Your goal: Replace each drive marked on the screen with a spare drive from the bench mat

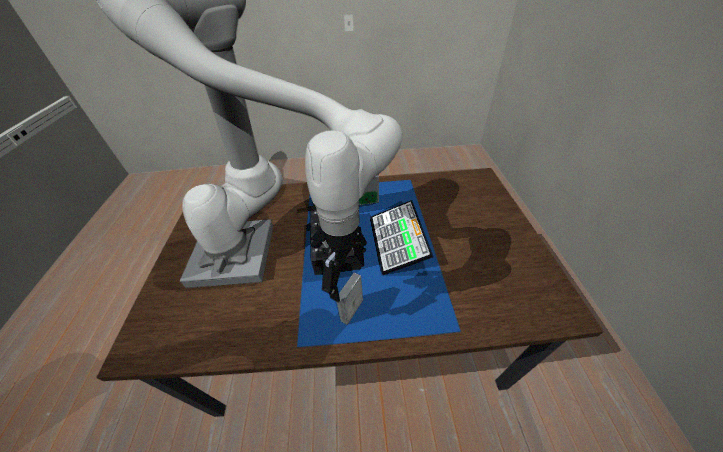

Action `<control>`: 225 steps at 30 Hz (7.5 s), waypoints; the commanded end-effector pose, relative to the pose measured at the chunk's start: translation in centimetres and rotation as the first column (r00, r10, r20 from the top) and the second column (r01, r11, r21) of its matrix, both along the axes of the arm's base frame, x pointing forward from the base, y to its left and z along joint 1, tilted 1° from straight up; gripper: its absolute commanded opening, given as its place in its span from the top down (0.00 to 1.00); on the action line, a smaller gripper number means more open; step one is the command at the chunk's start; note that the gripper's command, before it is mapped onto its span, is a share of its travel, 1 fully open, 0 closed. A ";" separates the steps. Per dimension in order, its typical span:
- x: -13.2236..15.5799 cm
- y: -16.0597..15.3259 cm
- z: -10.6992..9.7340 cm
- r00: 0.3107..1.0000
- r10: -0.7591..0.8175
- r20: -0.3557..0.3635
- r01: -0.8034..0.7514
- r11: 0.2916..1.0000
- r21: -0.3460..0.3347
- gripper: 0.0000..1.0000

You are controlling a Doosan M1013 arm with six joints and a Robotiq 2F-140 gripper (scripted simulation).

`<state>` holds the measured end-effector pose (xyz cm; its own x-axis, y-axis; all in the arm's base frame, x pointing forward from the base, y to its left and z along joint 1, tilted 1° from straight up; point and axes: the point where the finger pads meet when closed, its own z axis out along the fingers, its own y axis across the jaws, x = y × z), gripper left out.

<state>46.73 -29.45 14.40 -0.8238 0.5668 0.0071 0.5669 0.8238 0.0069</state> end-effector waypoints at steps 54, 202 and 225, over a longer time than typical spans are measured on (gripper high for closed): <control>0.0 0.0 -3.0 1.000 0.000 0.001 0.000 1.000 0.000 0.11; 0.0 0.0 -2.4 1.000 0.000 0.001 0.000 1.000 0.000 0.90; 0.0 -0.1 5.3 1.000 0.000 0.001 0.000 1.000 0.000 0.90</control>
